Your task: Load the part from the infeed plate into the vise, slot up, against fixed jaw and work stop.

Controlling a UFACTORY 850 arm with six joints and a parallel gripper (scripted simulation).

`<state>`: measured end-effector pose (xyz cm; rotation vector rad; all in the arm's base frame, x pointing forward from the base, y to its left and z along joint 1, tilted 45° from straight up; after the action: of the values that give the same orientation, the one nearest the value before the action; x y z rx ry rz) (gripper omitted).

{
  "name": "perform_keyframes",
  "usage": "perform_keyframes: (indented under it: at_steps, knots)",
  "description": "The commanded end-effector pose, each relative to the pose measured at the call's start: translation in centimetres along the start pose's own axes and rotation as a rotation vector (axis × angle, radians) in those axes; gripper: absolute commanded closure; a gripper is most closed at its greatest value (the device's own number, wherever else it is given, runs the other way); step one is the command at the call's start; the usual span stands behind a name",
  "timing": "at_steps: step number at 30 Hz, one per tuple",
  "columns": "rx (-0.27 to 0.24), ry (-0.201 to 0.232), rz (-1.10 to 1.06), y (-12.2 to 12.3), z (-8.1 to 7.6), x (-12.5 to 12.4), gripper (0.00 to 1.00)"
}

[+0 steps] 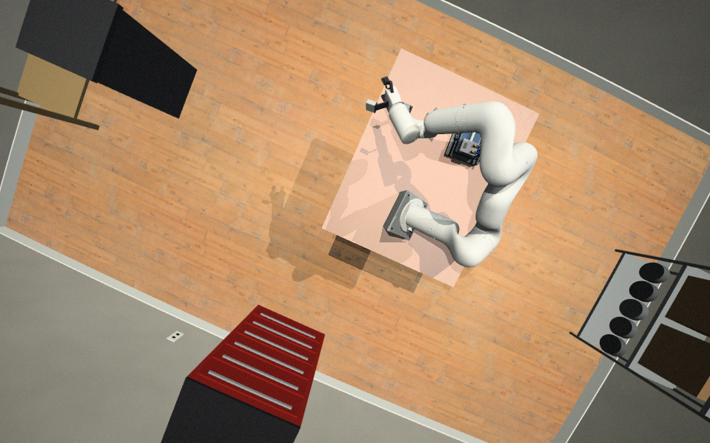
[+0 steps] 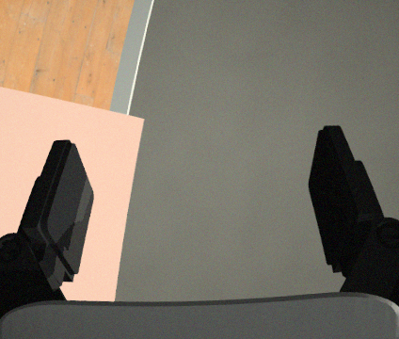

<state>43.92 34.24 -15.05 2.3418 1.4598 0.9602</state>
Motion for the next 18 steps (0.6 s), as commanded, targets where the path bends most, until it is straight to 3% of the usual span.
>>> perform_keyframes:
  at_steps: [1, 4, 7, 9, 11, 12, 18]
  knots:
    - [0.108, -0.021, -0.121, -1.1, 0.8, 1.0, 0.0]
    - [0.182, -0.033, -0.213, -1.9, 1.2, 1.5, 0.0]
    - [0.192, -0.035, -0.225, -1.9, 1.3, 1.6, 0.0]
    - [0.281, -0.047, -0.344, -2.7, 1.6, 2.1, 0.0]
    - [0.29, -0.048, -0.357, -2.7, 1.6, 2.1, 0.0]
    - [0.33, -0.053, -0.413, -3.0, 1.7, 2.3, 0.0]
    - [0.453, -0.066, -0.602, -3.6, 1.9, 2.8, 0.0]
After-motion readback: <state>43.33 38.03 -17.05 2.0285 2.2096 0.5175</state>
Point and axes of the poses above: the point where the finger pads meet when closed, its own z axis out along the fingers, its own x axis across the jaws, y = z × x, the point moved 8 cm from there along -z, back along the fingers, and after that the axes turned 6 degrees about -z, right-handed, at the moved point
